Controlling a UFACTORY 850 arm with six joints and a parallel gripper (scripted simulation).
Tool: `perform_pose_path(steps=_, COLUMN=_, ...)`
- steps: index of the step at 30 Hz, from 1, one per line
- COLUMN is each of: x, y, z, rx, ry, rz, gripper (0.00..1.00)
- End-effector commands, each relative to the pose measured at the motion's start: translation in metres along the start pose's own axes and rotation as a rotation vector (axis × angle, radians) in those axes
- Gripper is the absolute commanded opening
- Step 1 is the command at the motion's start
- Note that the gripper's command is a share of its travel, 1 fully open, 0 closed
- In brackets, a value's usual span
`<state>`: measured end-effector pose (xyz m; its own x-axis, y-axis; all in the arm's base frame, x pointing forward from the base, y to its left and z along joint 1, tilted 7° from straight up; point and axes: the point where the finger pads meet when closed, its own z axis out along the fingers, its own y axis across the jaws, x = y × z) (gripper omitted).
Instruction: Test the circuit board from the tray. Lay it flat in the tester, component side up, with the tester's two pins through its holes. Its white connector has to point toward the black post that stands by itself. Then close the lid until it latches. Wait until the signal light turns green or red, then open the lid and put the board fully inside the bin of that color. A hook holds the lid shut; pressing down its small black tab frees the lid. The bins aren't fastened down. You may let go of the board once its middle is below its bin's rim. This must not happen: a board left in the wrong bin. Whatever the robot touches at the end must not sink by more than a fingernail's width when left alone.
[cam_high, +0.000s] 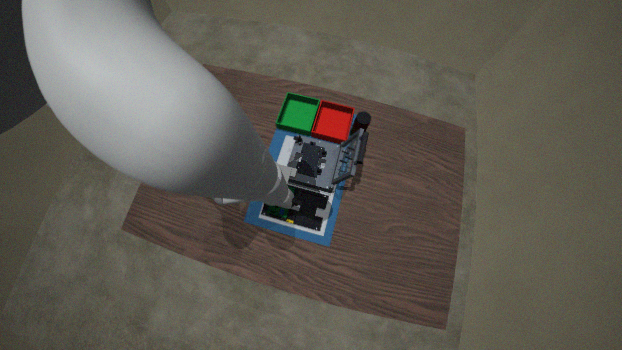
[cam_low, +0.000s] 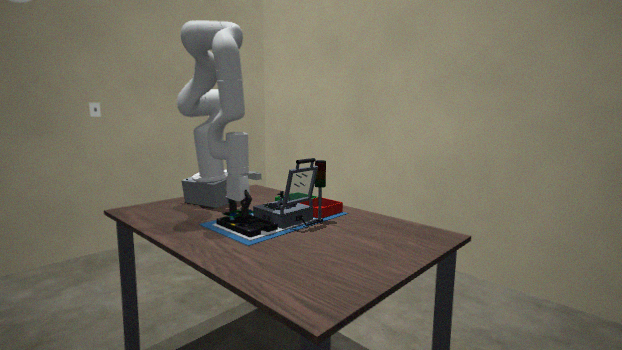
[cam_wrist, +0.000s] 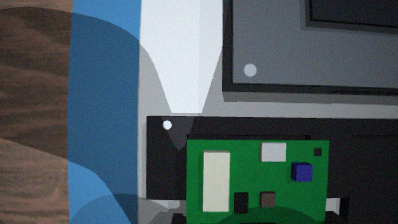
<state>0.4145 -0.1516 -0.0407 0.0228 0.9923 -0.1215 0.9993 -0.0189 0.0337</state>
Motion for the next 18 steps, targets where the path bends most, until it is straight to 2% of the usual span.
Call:
perform_pose_path(steps=1, x=0.000, y=0.001, z=-0.008, rx=0.000, ry=-0.001, rz=0.000, gripper=0.79)
perform_pose_path(steps=18, x=0.000, y=0.001, z=-0.048, rx=0.000, ry=-0.001, rz=0.000, gripper=0.79)
